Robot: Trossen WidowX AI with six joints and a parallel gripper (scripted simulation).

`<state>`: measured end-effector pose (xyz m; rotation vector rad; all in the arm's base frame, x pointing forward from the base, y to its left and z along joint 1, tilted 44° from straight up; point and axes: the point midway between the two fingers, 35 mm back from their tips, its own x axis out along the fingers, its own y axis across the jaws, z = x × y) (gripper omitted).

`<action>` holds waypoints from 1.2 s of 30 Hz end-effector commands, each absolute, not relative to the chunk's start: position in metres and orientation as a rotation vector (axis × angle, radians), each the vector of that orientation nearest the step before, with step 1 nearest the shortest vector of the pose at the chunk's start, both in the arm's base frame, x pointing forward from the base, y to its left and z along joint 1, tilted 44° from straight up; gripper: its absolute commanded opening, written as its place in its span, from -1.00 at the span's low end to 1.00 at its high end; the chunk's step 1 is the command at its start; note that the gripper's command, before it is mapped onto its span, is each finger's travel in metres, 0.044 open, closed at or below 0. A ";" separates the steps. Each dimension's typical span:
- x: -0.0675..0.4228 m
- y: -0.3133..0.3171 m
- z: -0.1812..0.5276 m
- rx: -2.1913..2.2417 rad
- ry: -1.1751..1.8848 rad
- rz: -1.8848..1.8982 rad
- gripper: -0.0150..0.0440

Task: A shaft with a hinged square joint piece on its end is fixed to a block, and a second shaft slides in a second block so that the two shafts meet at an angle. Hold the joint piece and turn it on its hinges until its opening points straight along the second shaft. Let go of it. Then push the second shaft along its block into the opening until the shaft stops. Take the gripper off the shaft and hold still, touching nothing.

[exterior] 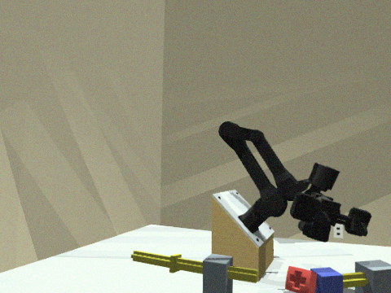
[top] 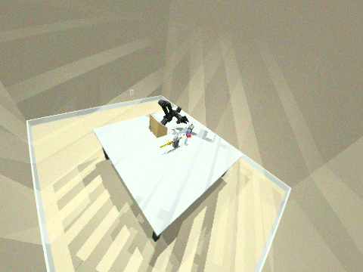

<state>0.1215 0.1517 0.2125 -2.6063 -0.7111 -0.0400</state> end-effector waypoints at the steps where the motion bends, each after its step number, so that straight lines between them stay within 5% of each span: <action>1: 0.122 0.151 0.213 -2.601 -0.710 -0.043 0.95; 11: 0.127 0.113 0.253 -2.366 -0.646 -0.171 1.00; 36: 0.136 0.138 0.279 -2.389 -0.697 -0.119 1.00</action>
